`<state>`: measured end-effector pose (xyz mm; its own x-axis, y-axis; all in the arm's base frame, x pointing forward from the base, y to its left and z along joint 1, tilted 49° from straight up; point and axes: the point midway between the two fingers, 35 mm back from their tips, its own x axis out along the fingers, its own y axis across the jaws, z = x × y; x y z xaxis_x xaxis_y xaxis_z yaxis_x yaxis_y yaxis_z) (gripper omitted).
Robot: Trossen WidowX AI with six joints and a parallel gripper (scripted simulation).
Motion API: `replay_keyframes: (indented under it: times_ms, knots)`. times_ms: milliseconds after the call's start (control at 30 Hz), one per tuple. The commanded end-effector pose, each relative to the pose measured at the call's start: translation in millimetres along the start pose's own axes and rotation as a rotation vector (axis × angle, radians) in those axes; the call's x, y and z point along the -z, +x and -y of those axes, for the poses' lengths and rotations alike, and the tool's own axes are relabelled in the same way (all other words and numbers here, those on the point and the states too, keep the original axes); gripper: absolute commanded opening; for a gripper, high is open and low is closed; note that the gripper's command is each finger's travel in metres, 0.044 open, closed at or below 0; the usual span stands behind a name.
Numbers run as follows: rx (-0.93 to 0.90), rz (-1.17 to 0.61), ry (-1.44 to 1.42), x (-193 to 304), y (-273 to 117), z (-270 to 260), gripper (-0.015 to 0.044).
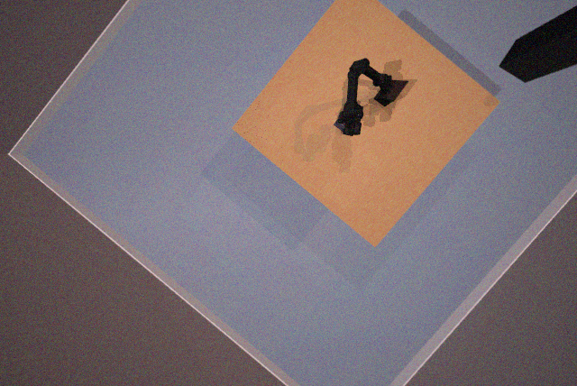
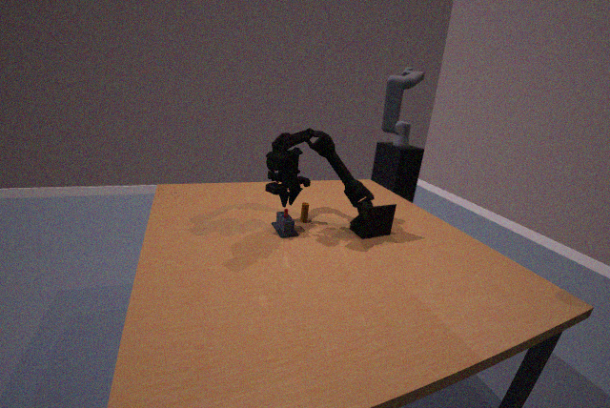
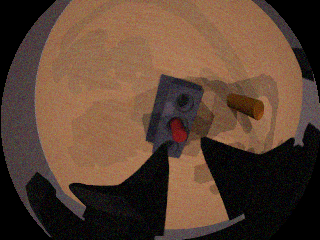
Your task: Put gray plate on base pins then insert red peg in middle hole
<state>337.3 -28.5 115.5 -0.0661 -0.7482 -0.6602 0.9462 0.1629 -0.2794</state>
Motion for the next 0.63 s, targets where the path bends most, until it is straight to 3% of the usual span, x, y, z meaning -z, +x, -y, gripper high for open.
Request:
replay_keyframes:
  times_ms: [0, 600]
  knots:
    - [-0.004, 0.002, 0.005, 0, -3, 0, 0.0150]
    - [-0.004, 0.002, 0.004, -1, -14, 3, 0.0150]
